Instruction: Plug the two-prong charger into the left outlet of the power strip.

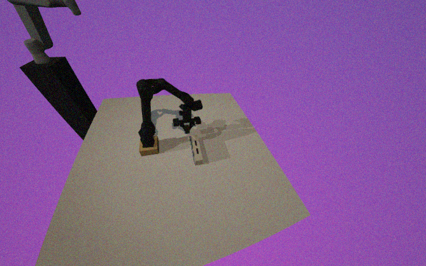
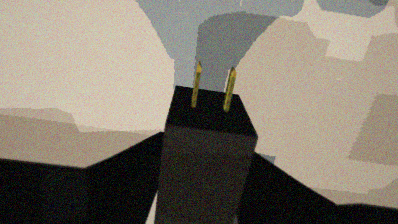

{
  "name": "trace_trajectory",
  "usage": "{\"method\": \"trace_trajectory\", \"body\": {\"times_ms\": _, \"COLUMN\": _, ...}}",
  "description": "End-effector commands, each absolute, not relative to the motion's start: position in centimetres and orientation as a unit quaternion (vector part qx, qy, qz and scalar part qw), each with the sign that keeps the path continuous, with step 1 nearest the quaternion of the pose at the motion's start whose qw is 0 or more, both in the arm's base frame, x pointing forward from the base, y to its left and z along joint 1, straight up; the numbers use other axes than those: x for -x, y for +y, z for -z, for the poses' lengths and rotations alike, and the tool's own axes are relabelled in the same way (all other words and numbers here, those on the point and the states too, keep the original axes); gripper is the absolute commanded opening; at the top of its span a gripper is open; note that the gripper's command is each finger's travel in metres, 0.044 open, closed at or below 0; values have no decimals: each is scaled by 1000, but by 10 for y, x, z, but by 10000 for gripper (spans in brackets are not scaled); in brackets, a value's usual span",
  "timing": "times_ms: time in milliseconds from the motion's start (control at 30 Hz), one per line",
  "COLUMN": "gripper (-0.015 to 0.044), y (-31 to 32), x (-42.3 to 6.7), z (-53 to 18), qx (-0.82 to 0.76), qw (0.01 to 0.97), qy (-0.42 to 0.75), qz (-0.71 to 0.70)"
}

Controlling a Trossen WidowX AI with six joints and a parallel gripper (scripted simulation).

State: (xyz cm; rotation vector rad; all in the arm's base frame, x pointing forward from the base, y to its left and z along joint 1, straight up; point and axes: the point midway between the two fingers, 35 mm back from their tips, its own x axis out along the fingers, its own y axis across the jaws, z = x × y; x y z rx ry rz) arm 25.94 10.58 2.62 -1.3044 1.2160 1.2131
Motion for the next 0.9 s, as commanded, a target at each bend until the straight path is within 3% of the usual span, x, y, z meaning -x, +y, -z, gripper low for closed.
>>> {"method": "trace_trajectory", "body": {"times_ms": 0, "gripper": 0, "y": 105, "x": -260, "z": -47, "qx": 536, "qw": 476, "qy": 492, "qz": -494}}
{"method": "trace_trajectory", "body": {"times_ms": 867, "gripper": 0, "y": 59, "x": -249, "z": -37, "qx": 421, "qw": 570, "qy": 590, "qz": -388}}
